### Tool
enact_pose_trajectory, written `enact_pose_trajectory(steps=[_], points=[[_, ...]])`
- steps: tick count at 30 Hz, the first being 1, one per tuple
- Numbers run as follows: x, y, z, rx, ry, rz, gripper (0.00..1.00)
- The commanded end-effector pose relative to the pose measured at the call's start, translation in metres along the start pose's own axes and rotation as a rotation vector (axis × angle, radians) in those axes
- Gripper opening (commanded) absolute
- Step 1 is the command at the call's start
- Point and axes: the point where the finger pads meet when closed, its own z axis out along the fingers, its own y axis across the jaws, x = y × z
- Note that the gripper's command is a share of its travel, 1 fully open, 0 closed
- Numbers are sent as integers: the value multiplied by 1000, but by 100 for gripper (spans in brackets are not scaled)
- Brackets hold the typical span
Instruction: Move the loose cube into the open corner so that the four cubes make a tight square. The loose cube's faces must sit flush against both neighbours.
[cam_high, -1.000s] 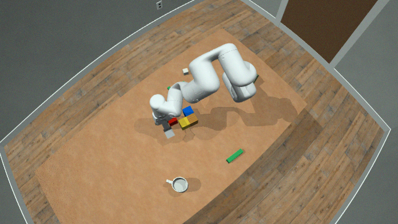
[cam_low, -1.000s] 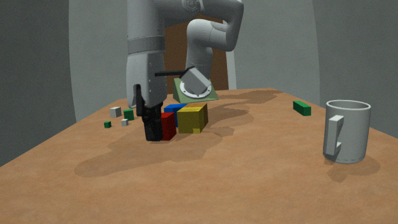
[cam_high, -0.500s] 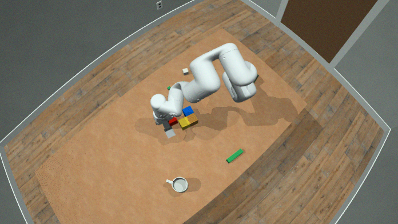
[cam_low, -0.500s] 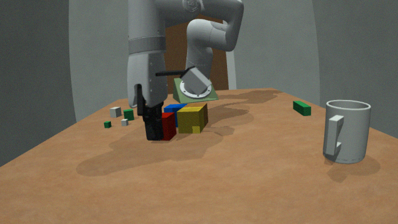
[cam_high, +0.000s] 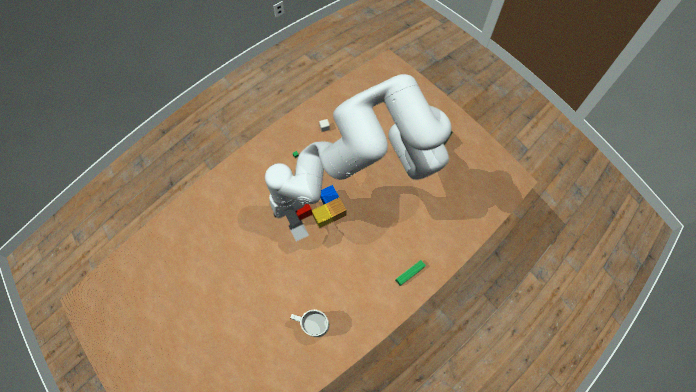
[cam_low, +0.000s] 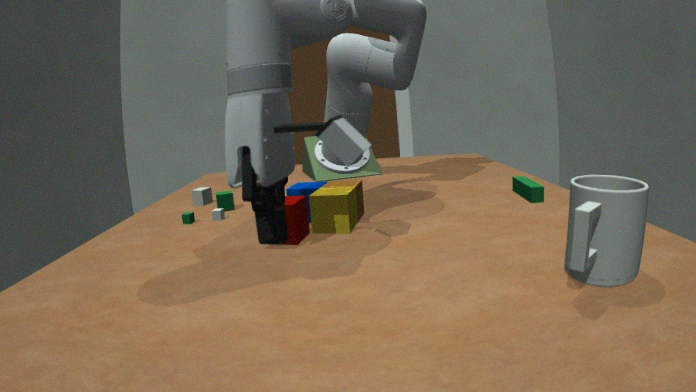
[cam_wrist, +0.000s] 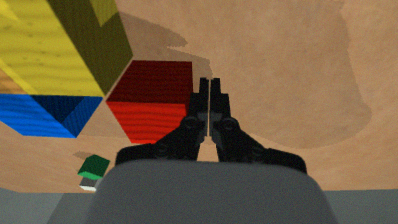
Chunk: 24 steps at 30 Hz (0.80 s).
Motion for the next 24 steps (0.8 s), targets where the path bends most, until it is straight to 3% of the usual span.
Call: enact_pose_trajectory(steps=[1, 24], points=[[0, -1, -1, -4, 0, 0, 0], [0, -13, -1, -4, 0, 0, 0]])
